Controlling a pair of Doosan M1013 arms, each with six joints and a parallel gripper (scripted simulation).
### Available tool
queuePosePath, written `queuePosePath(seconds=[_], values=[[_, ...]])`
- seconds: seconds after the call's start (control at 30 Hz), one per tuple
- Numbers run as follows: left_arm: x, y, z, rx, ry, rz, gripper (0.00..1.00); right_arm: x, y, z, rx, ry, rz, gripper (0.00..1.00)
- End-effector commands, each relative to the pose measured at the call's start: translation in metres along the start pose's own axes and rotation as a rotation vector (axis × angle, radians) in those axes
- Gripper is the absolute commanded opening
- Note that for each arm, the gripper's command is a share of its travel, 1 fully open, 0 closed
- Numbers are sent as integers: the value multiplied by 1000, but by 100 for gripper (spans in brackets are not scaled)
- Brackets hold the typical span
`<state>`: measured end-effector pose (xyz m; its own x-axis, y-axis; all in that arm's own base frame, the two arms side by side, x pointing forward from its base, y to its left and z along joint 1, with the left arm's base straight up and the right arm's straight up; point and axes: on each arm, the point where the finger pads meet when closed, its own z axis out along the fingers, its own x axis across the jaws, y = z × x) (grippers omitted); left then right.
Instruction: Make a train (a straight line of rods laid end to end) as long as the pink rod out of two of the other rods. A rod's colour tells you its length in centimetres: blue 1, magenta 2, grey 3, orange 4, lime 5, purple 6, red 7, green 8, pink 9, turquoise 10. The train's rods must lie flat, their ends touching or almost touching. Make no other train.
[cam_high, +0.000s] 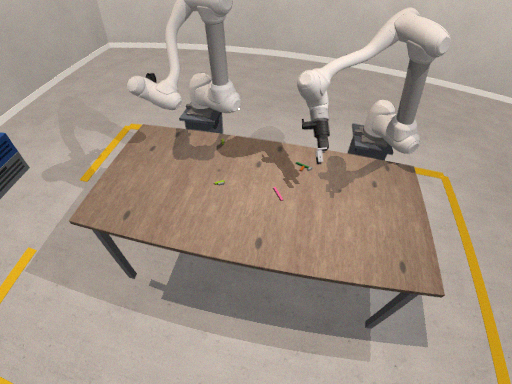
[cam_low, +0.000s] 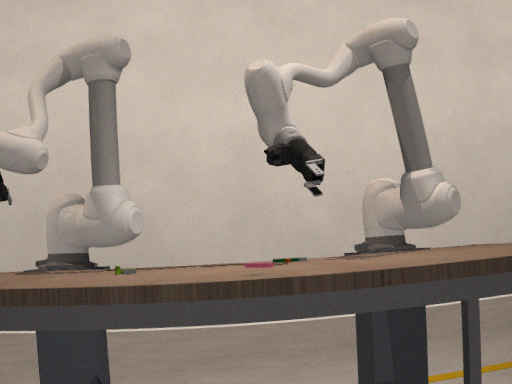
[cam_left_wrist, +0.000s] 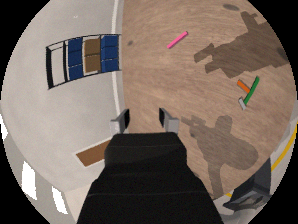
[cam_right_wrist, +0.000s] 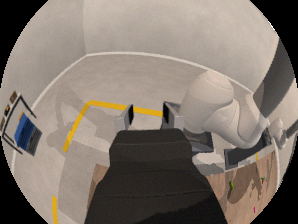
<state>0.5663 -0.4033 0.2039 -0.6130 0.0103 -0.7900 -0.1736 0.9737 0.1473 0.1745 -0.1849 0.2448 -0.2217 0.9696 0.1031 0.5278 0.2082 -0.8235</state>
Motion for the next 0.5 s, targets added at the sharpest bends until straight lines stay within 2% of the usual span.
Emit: queuePosePath(seconds=[0.0,0.2,0.27,0.47], values=[[-1,0,0,1,-1,-1,100,-14,1,20,-58,171,137,100],[-1,0,0,1,-1,-1,100,-30,1,44,-116,375,312,100],[-1,0,0,1,-1,-1,100,-30,1,44,-116,375,312,100],[-1,0,0,1,-1,-1,100,-46,0,66,-163,569,483,100]])
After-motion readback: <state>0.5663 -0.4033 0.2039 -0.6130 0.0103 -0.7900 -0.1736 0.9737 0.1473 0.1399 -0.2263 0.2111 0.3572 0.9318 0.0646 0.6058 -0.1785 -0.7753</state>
